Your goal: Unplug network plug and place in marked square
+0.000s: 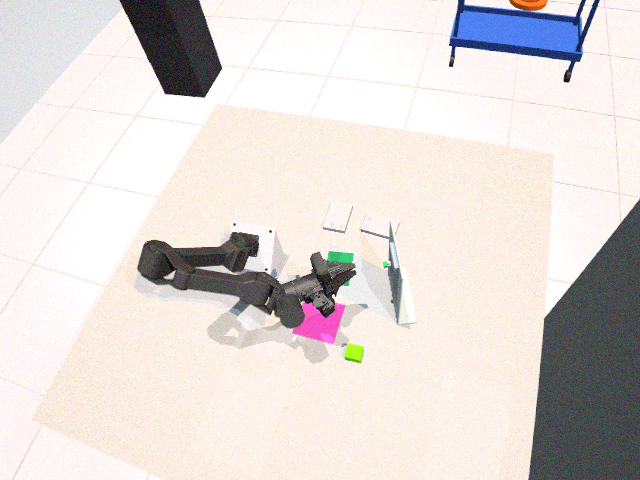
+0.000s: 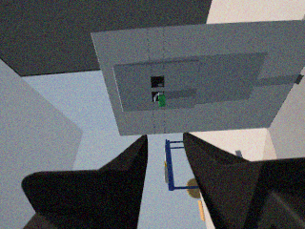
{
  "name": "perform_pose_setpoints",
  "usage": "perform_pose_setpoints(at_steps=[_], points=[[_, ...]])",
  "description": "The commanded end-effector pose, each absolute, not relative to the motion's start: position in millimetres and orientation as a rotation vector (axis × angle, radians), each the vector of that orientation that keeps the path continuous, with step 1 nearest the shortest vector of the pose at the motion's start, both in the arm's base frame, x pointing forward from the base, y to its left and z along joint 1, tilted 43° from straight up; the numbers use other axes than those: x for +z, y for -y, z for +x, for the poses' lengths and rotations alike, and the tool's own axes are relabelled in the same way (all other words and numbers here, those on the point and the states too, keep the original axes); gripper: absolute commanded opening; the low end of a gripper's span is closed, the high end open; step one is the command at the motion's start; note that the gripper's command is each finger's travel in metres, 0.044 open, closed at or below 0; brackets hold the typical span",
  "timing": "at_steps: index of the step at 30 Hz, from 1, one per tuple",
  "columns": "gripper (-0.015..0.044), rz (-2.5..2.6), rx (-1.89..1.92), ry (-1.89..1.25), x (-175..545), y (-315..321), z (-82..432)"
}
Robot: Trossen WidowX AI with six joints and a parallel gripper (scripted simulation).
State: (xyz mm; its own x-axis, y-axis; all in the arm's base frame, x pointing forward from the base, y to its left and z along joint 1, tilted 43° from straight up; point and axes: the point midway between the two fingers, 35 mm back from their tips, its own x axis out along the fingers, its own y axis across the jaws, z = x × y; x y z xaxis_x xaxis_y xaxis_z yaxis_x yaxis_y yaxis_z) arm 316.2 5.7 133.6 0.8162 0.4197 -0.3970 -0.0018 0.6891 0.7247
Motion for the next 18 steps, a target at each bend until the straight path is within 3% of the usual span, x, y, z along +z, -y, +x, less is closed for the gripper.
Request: perform_pose_setpoints(at_steps=[1,18], points=[[0.0156,0.789,0.246,-0.579,129.7,-8.9,328.7],[0.0156,0.790,0.246,-0.578,125.0,-14.7,350.2]])
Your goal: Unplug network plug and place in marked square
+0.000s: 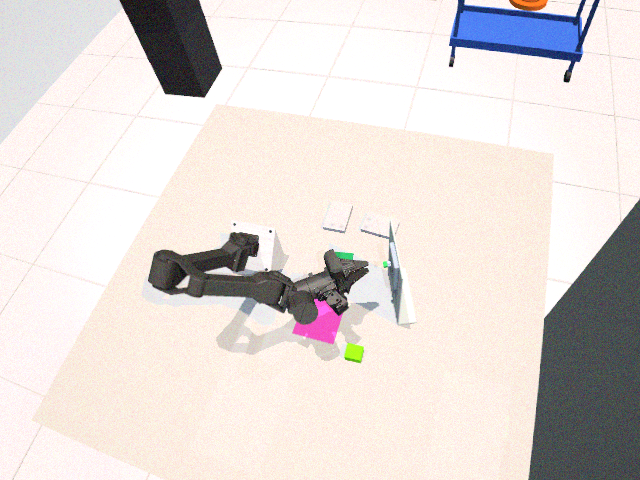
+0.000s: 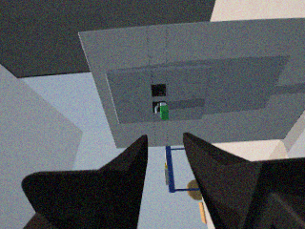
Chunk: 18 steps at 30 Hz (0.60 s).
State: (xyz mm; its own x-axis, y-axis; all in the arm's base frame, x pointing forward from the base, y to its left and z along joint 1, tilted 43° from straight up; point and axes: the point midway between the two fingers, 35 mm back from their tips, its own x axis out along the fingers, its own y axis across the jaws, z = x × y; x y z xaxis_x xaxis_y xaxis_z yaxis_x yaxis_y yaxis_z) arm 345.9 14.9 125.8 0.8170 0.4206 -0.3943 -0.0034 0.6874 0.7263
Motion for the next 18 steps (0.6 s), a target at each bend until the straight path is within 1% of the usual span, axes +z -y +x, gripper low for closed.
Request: perform_pose_setpoints(at_steps=[1,18], points=[[0.0156,0.790,0.246,-0.578,124.8,-15.0,351.4],[0.0156,0.790,0.247,-0.577,119.9,-20.3,371.9]])
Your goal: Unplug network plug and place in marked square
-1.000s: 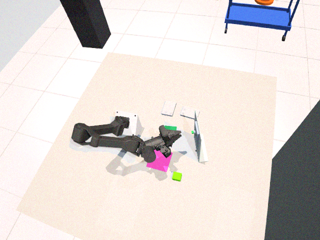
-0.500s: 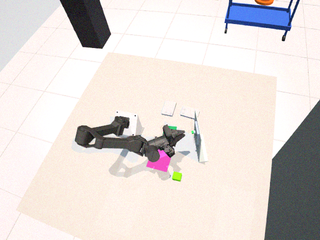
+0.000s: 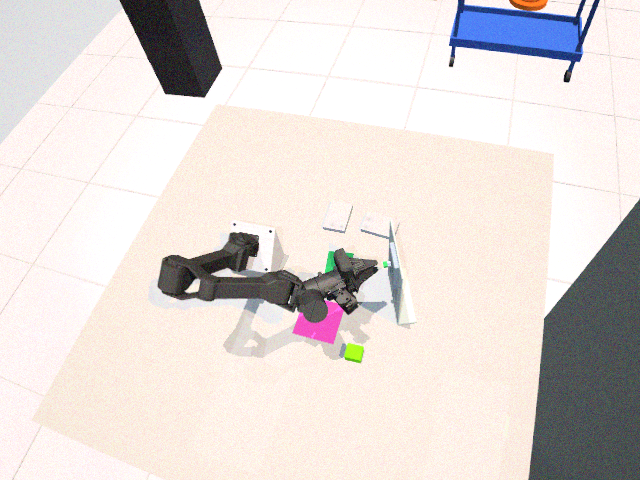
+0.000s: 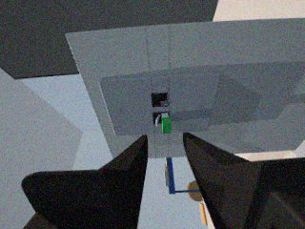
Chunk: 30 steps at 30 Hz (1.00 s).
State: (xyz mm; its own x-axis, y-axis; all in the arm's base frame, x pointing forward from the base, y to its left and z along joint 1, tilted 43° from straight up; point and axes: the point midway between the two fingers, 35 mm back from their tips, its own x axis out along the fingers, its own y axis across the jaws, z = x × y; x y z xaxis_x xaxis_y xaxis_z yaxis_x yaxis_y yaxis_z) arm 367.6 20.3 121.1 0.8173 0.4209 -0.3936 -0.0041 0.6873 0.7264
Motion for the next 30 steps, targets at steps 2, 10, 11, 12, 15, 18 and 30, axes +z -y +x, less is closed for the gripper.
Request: perform_pose_setpoints(at_steps=[2,10,11,12,15,18,30], points=[[0.0156,0.790,0.247,-0.577,119.2,-21.0,374.3],[0.0156,0.790,0.247,-0.576,116.0,-24.1,383.9],[0.0156,0.790,0.247,-0.576,115.6,-24.5,385.1],[0.0156,0.790,0.247,-0.576,115.2,-24.9,386.3],[0.0156,0.791,0.247,-0.575,113.8,-26.2,389.8],[0.0156,0.791,0.247,-0.575,112.7,-27.2,392.6],[0.0044,0.791,0.247,-0.575,112.7,-27.3,392.8]])
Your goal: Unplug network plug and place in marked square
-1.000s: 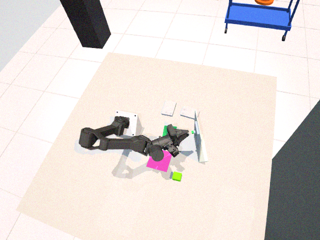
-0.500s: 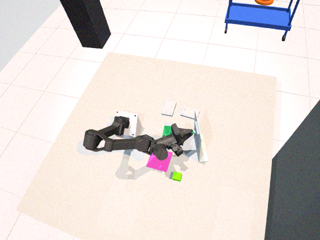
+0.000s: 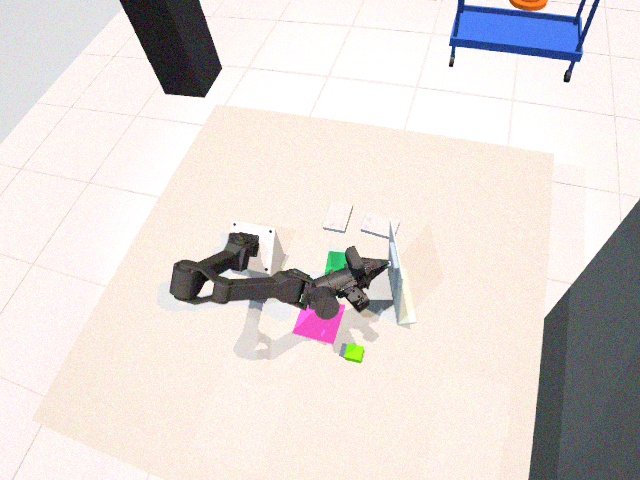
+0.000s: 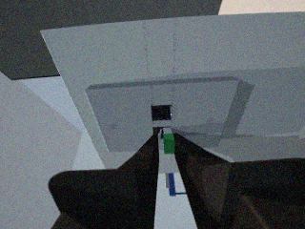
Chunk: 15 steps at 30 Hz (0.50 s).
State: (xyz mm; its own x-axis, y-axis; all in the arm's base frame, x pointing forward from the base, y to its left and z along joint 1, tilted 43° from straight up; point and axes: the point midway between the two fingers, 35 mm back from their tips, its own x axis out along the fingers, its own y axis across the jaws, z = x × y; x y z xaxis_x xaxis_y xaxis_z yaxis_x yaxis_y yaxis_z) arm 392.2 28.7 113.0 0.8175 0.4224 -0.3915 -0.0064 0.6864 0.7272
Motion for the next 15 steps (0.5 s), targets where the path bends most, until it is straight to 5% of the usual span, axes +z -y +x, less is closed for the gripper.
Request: perform_pose_setpoints(at_steps=[1,15], points=[[0.0037,0.791,0.247,-0.575,112.7,-27.3,392.8],[0.0000,0.791,0.247,-0.575,113.4,-26.7,389.4]])
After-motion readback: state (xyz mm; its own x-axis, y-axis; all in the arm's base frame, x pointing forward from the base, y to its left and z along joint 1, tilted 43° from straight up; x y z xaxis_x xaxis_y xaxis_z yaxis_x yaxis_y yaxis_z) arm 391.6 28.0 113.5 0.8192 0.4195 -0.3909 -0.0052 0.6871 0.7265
